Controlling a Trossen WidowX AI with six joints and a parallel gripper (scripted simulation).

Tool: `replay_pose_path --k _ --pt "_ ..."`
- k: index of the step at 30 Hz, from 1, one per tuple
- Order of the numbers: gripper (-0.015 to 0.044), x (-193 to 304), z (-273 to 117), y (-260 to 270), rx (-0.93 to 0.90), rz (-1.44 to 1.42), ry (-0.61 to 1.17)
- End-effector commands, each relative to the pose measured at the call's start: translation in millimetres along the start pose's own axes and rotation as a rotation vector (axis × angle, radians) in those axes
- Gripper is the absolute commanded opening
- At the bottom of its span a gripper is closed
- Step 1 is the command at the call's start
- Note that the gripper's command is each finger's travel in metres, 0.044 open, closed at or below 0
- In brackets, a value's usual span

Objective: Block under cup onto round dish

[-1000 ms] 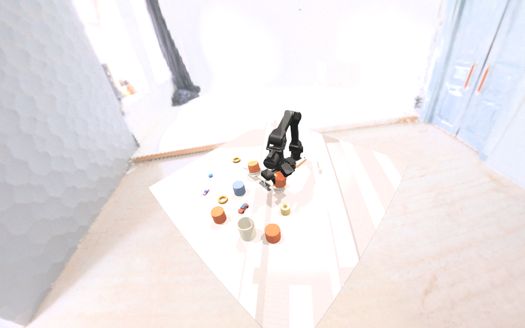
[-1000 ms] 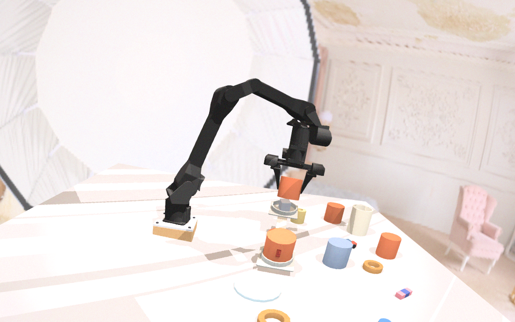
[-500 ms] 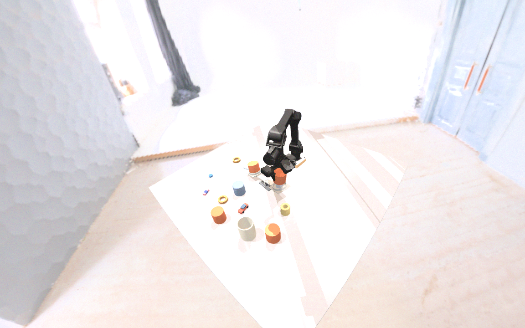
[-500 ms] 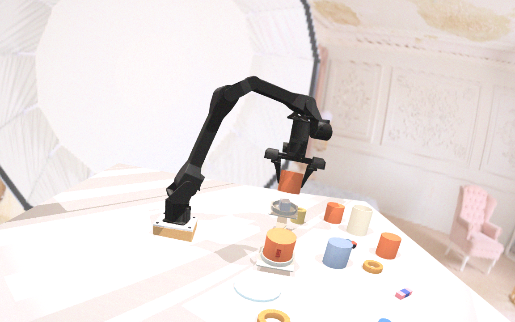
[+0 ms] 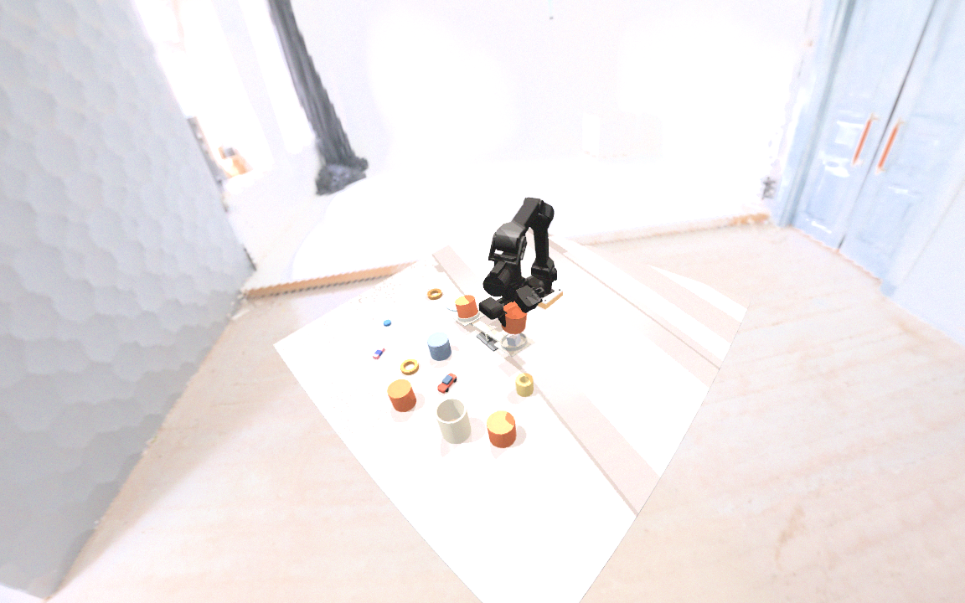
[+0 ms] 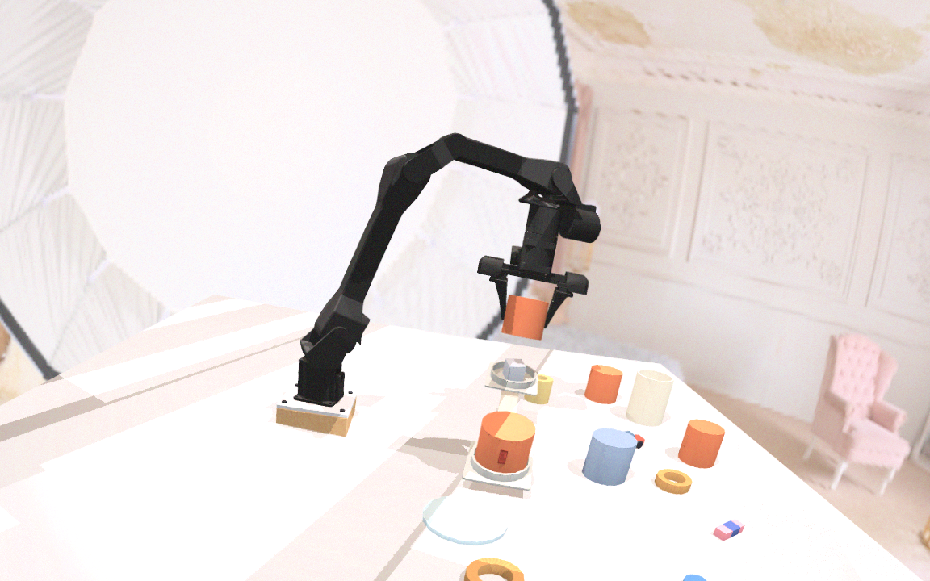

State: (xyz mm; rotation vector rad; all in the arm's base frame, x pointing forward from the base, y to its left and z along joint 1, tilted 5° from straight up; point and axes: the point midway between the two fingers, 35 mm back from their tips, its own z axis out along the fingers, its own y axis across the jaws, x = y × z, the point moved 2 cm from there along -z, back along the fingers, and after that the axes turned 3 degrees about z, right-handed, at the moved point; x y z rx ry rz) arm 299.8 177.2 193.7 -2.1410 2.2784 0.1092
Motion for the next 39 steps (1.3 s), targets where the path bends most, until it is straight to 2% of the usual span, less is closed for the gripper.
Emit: replay_pose_path --k 1,39 --pt "0.0000 0.1 -8.6 0.9 0.006 -0.004 -0.007" --pt "0.0000 0.4 -3.5 0.6 0.001 0.000 0.000"
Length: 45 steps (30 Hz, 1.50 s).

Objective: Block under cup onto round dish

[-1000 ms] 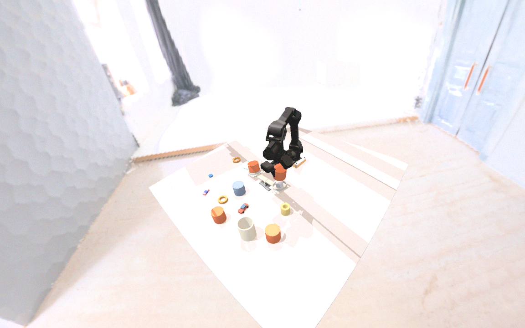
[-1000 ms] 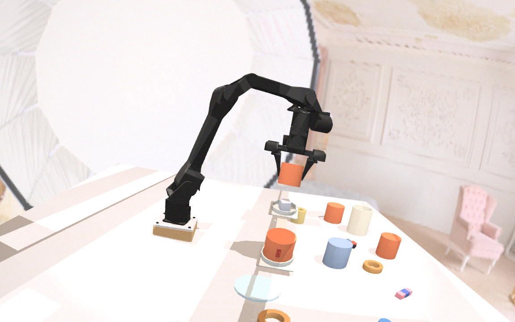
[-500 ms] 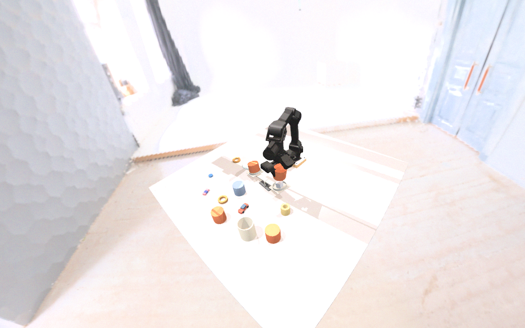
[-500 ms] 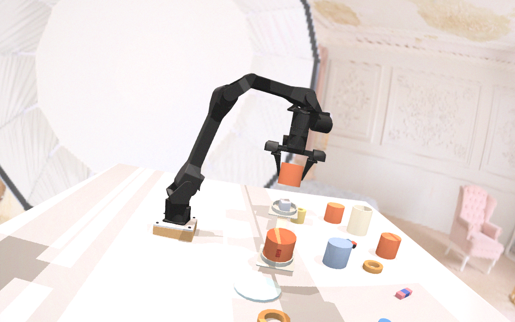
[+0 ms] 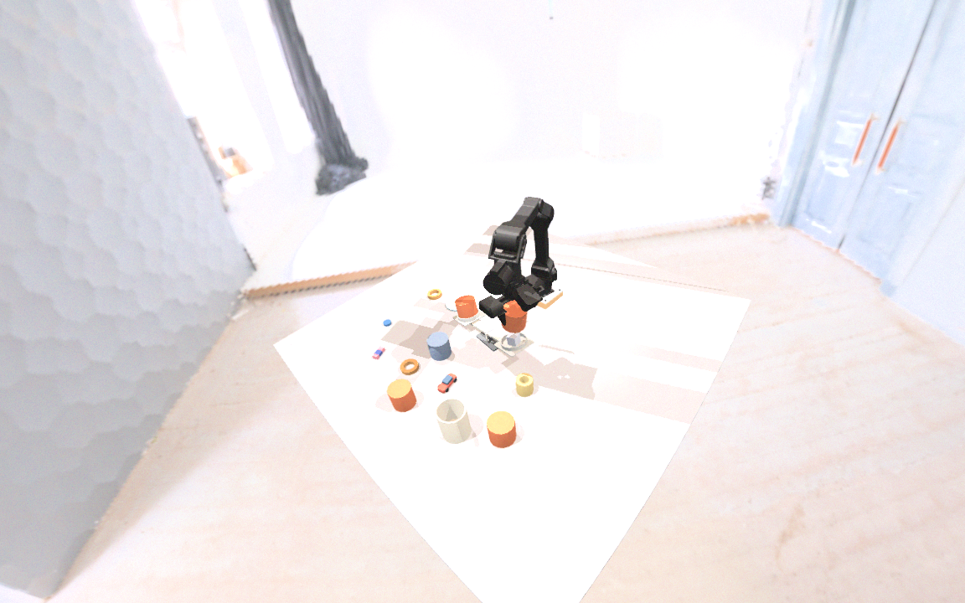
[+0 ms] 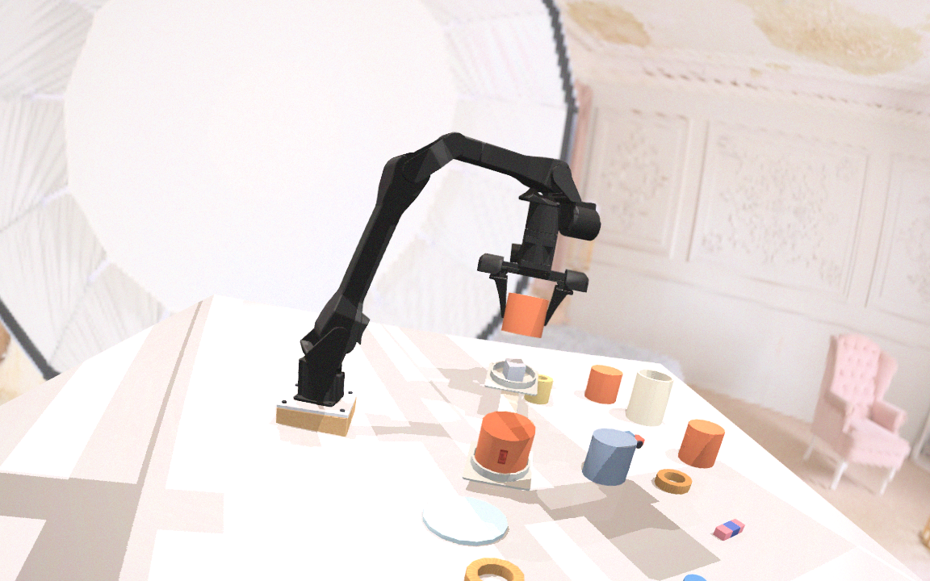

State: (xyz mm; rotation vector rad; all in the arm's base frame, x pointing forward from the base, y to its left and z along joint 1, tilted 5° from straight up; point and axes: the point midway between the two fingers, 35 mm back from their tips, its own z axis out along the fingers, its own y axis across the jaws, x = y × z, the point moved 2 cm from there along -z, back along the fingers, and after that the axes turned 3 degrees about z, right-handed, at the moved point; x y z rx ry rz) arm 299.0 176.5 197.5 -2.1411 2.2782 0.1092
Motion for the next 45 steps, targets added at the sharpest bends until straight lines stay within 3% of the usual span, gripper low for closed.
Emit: replay_pose_path --k 1,20,45 --pt "0.0000 0 0 0 0.000 0.000 0.000" --pt "0.0000 -3 2 2 0.001 0.000 -0.001" --pt "0.0000 -76 85 102 -0.003 -0.004 -0.014"
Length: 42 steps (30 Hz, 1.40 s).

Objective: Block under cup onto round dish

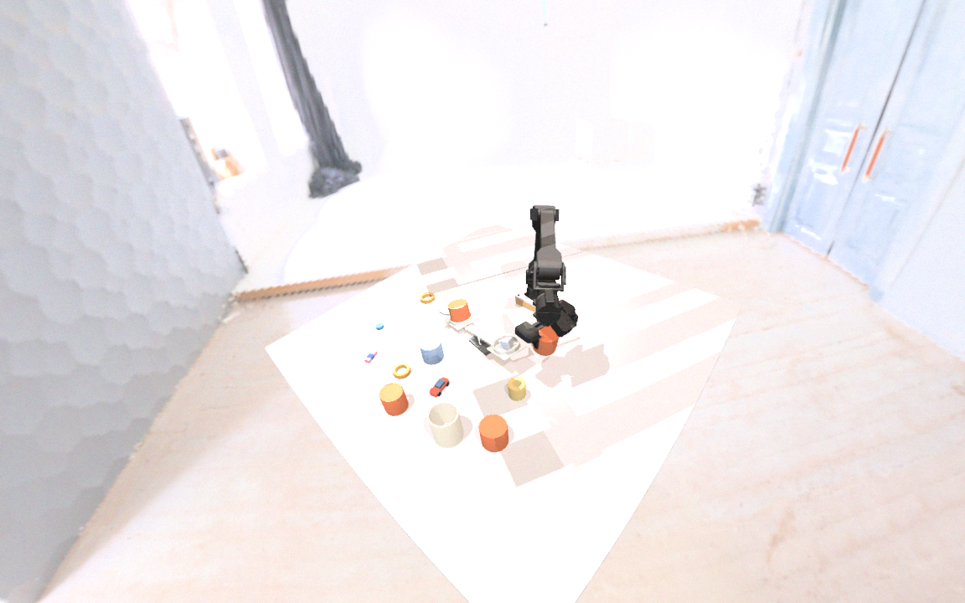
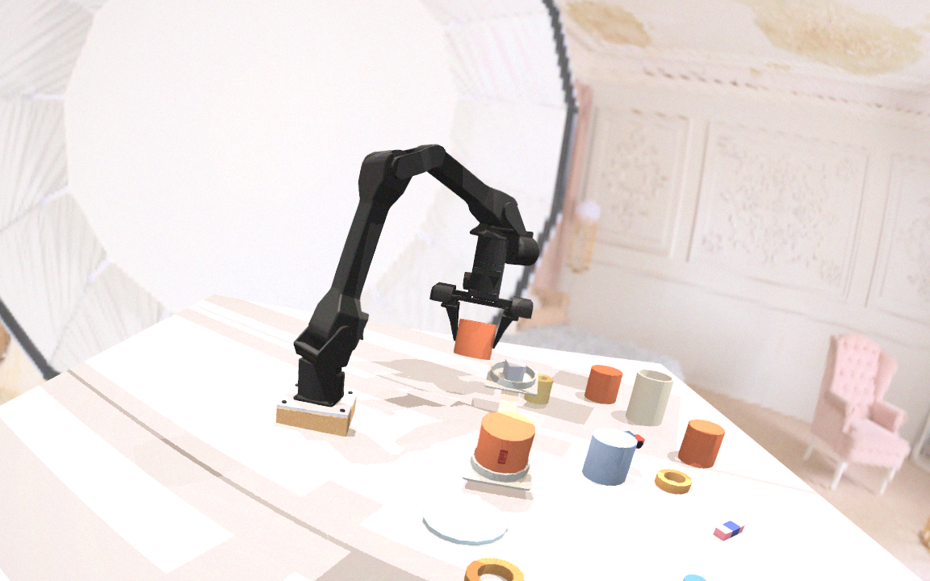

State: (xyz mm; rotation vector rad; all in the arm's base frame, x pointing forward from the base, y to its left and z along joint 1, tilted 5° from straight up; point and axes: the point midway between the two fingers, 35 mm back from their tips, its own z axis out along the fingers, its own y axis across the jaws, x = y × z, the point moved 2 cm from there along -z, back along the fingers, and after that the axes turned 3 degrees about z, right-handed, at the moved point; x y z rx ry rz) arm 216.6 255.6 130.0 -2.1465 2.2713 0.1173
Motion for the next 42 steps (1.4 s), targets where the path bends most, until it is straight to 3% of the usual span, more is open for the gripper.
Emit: replay_pose_path --k 1,9,17,36,42 --pt "0.0000 -8 13 23 0.000 0.002 -0.011" --pt "0.0000 -10 22 29 -0.001 0.001 -0.012" --pt "0.0000 -10 56 30 -0.002 0.001 -0.012" --pt "0.0000 -11 77 30 -0.002 0.001 -0.012" --pt "0.0158 -11 70 29 0.003 -0.003 -0.015"
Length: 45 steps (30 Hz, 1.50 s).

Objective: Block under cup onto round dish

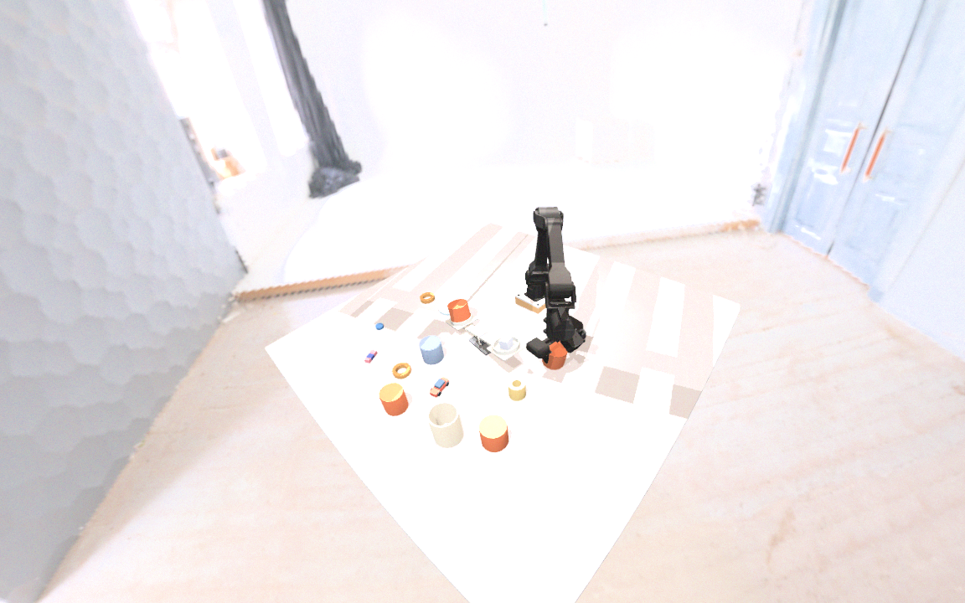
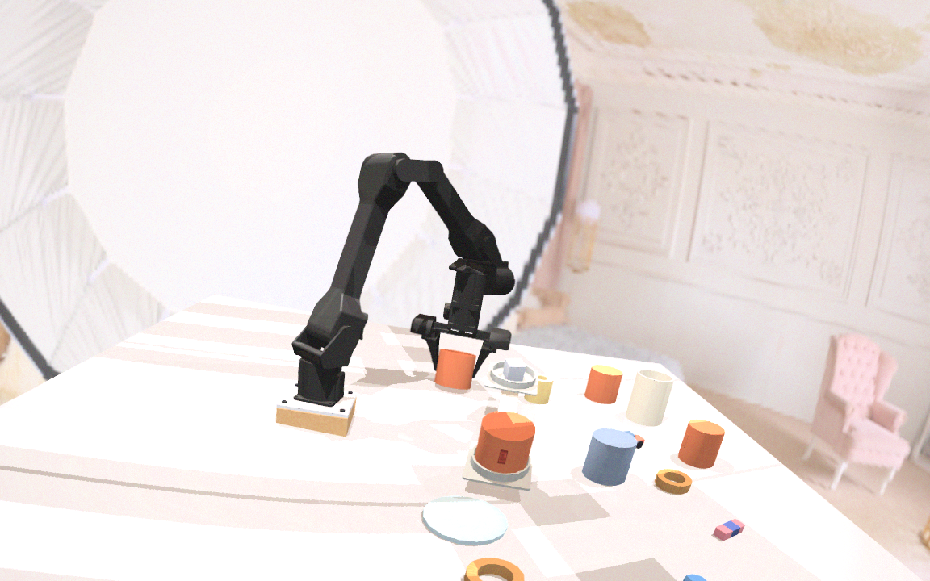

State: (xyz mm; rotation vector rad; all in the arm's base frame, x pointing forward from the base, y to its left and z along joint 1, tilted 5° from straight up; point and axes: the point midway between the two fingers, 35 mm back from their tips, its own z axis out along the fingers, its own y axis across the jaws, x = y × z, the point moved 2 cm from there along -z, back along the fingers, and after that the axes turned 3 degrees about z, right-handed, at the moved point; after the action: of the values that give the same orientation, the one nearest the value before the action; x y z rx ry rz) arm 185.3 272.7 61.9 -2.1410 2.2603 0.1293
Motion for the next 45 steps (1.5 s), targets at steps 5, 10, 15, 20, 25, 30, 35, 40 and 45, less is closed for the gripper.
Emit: replay_pose_path --k 5,10,15,20,25,30,35,40,45 --pt "0.0289 0 -1 0 0.001 0.000 -0.002" --pt "0.0420 -1 -4 0 0.001 0.000 -0.002" --pt "0.0440 0 -53 0 -0.003 0.004 0.002" --pt "0.0440 0 -53 0 -0.003 0.004 0.002" --pt "0.0309 2 -64 -17 0.040 0.106 -0.045" --pt "0.0260 4 -69 -25 0.044 0.247 -0.056" --pt "0.0260 9 -71 -31 0.037 0.415 -0.055" --pt "0.0260 13 -73 -37 0.031 0.585 -0.054" --pt "0.0260 18 -76 -43 0.031 0.751 -0.051"
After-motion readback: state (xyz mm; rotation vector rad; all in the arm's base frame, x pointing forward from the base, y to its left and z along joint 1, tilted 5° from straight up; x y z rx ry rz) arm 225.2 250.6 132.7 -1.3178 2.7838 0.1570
